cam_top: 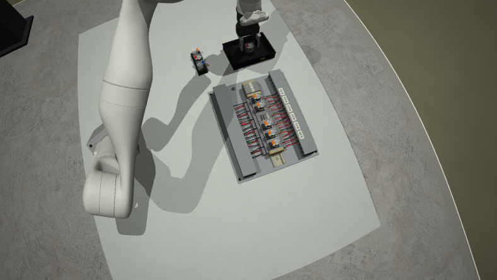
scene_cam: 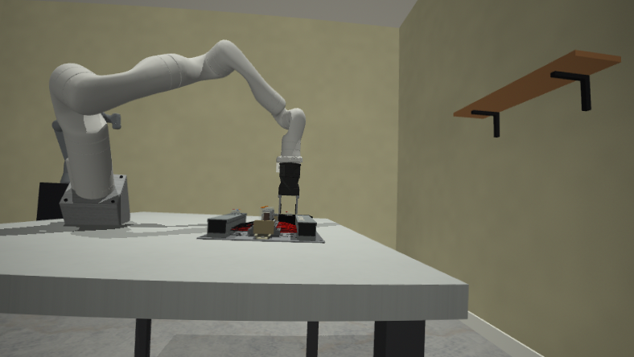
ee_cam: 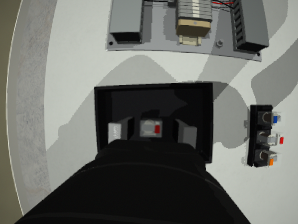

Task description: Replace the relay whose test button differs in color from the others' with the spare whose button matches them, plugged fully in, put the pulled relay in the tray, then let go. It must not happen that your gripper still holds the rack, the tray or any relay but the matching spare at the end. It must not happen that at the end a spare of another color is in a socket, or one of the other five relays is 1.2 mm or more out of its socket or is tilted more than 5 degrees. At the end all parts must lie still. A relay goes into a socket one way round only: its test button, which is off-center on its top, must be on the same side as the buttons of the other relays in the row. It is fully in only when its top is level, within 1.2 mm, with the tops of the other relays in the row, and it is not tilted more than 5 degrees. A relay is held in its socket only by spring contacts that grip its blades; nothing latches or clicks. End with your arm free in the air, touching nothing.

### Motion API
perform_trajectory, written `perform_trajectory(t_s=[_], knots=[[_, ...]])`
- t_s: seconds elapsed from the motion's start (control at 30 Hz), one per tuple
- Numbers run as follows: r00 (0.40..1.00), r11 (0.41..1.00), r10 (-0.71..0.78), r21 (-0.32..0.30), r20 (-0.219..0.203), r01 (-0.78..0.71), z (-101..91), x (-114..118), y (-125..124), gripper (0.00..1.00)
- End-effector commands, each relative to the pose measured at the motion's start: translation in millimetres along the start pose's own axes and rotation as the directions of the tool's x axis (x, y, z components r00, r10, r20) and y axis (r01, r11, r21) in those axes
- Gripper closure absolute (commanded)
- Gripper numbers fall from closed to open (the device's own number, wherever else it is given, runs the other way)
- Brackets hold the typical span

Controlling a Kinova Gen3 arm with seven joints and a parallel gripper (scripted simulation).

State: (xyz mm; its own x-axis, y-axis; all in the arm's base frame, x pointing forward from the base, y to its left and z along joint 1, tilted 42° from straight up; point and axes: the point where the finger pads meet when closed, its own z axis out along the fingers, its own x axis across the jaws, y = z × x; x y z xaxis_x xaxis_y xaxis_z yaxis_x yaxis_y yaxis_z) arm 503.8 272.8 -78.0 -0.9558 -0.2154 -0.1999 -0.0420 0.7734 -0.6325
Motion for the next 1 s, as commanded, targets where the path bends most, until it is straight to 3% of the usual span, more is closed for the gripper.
perform_trajectory(t_s=[0.0, 0.97], knots=[[1.000, 1.000, 0.000, -0.003, 0.003, 0.000, -2.6, -0.7, 0.9, 0.00], [1.000, 1.000, 0.000, -0.003, 0.002, 0.000, -9.8, -0.9, 1.2, 0.00]])
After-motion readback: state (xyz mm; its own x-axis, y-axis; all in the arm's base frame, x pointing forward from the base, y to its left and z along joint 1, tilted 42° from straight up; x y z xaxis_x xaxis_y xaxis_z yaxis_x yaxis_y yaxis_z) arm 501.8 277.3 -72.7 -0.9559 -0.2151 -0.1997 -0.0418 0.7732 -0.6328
